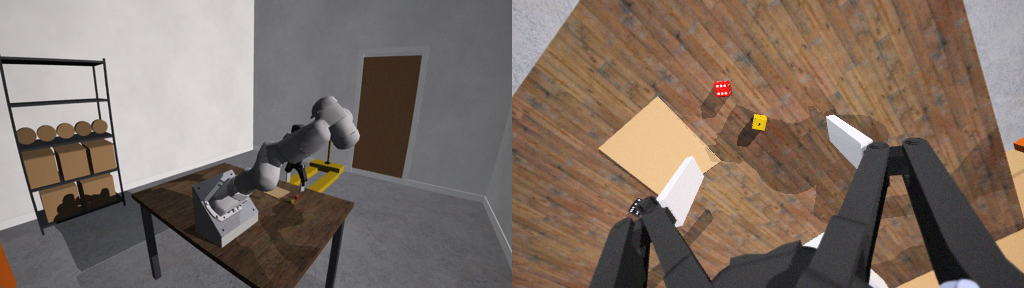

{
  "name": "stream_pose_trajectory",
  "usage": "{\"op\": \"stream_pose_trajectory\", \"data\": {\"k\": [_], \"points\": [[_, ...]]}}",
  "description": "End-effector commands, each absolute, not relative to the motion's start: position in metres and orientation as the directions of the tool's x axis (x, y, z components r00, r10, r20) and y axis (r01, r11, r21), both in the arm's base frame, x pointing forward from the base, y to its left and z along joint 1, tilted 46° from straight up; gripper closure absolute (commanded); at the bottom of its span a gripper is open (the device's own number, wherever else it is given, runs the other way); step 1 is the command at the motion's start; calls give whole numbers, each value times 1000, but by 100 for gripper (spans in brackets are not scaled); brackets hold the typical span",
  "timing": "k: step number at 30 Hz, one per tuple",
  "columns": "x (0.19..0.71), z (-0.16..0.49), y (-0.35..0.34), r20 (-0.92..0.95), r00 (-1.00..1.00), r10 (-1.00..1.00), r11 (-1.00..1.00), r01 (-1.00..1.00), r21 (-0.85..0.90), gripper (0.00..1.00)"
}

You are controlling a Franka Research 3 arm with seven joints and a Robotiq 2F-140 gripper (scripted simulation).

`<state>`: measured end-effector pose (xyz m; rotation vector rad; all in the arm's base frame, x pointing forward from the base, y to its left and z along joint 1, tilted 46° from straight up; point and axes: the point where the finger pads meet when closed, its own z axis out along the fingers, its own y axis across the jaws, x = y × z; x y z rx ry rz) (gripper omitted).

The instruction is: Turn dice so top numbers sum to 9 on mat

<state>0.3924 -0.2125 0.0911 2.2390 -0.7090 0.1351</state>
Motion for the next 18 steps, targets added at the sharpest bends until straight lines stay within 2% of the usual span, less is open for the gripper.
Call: {"op": "stream_pose_trajectory", "data": {"k": [1, 18], "points": [[393, 89, -211, 421, 737, -529, -461, -666, 586, 0], [392, 87, -212, 565, 528, -634, -299, -841, 450, 0]]}}
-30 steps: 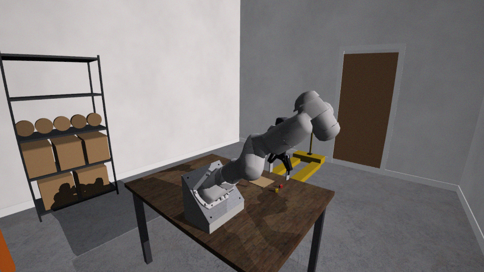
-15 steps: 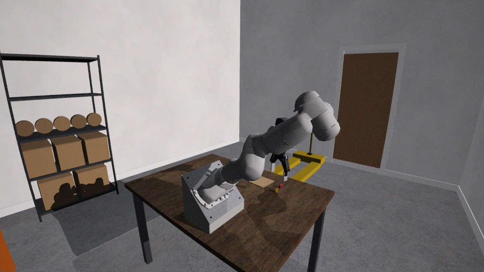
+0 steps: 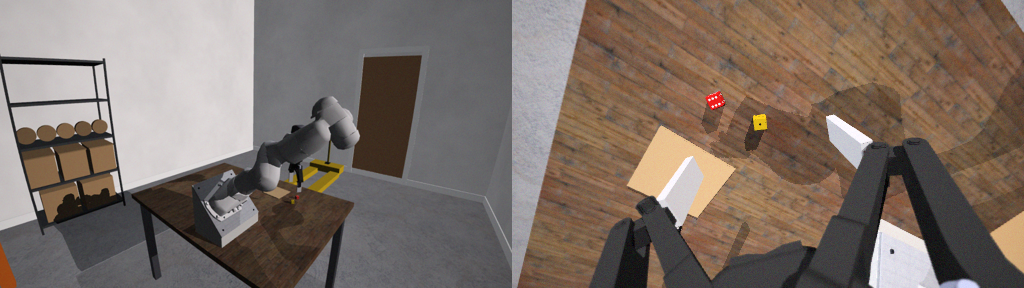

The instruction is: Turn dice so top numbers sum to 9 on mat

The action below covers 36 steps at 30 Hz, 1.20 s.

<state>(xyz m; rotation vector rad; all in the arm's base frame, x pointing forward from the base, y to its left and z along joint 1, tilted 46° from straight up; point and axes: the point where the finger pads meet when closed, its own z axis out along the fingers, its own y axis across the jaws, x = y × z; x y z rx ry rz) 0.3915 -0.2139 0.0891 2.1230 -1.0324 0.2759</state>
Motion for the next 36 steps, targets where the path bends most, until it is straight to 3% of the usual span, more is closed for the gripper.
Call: {"op": "stream_pose_trajectory", "data": {"k": [1, 36], "points": [[392, 87, -212, 572, 514, -639, -289, -850, 441, 0], [390, 83, -215, 719, -18, -695, 98, -993, 69, 0]]}}
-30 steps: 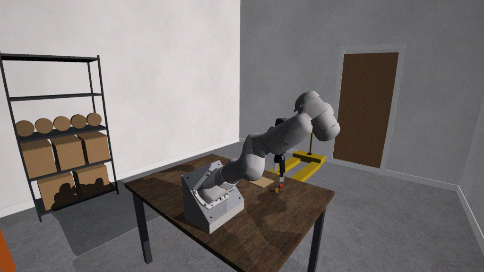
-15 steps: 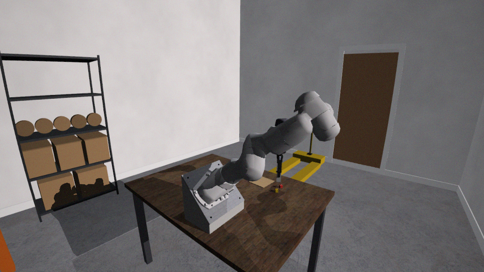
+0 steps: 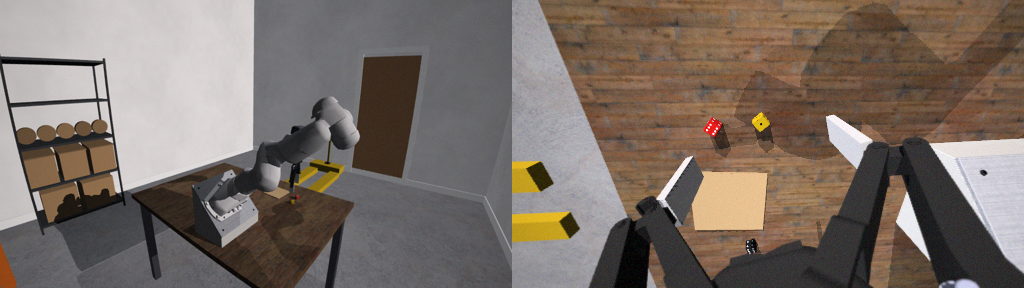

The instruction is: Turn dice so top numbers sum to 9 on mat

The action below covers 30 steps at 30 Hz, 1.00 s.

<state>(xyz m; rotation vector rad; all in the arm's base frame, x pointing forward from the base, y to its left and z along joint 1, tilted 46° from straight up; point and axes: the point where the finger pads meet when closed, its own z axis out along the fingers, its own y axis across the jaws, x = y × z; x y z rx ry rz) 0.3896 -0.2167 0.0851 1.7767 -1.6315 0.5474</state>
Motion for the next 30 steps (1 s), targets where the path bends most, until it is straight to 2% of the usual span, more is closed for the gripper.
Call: {"op": "stream_pose_trajectory", "data": {"k": [1, 30], "points": [[390, 83, -215, 720, -34, -693, 109, -992, 58, 0], [388, 79, -217, 670, -476, -570, 409, -871, -271, 0]]}}
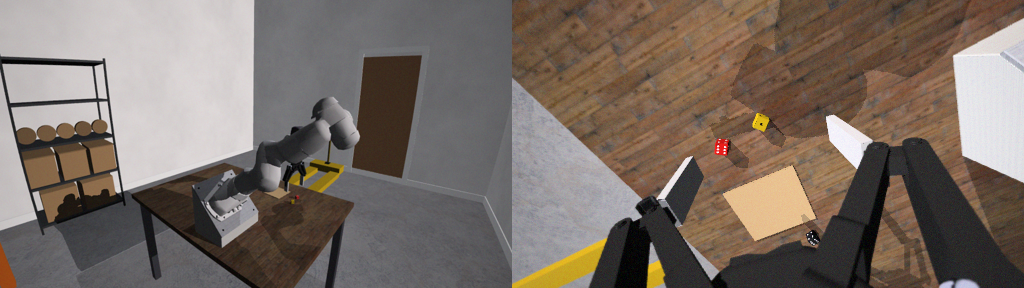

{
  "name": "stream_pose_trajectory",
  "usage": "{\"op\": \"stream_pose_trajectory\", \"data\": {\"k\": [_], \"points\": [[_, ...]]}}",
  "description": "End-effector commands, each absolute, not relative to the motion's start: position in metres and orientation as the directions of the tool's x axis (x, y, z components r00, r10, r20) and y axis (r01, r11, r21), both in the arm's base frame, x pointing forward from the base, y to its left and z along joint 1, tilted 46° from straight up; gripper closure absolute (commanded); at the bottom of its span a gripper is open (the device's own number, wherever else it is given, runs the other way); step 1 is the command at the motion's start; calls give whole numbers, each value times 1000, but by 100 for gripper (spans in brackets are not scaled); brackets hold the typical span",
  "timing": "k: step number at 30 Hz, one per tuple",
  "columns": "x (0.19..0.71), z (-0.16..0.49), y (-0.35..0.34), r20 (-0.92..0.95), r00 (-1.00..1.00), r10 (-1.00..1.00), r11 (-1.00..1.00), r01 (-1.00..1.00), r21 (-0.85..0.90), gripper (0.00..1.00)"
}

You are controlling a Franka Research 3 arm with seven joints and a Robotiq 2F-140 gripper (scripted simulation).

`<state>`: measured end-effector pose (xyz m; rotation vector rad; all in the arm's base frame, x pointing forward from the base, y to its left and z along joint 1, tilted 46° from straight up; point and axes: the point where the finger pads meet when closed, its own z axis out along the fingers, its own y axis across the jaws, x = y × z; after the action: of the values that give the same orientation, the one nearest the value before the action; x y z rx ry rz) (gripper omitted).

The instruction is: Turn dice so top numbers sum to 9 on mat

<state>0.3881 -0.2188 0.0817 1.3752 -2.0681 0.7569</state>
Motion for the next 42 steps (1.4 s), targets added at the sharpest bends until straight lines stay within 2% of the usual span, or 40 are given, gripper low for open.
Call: {"op": "stream_pose_trajectory", "data": {"k": [1, 24, 42], "points": [[388, 79, -217, 665, -491, -563, 419, -863, -282, 0], [387, 77, -219, 517, -772, -371, 596, -624, -505, 0], [386, 75, -220, 383, -897, -219, 667, -424, -612, 0]]}}
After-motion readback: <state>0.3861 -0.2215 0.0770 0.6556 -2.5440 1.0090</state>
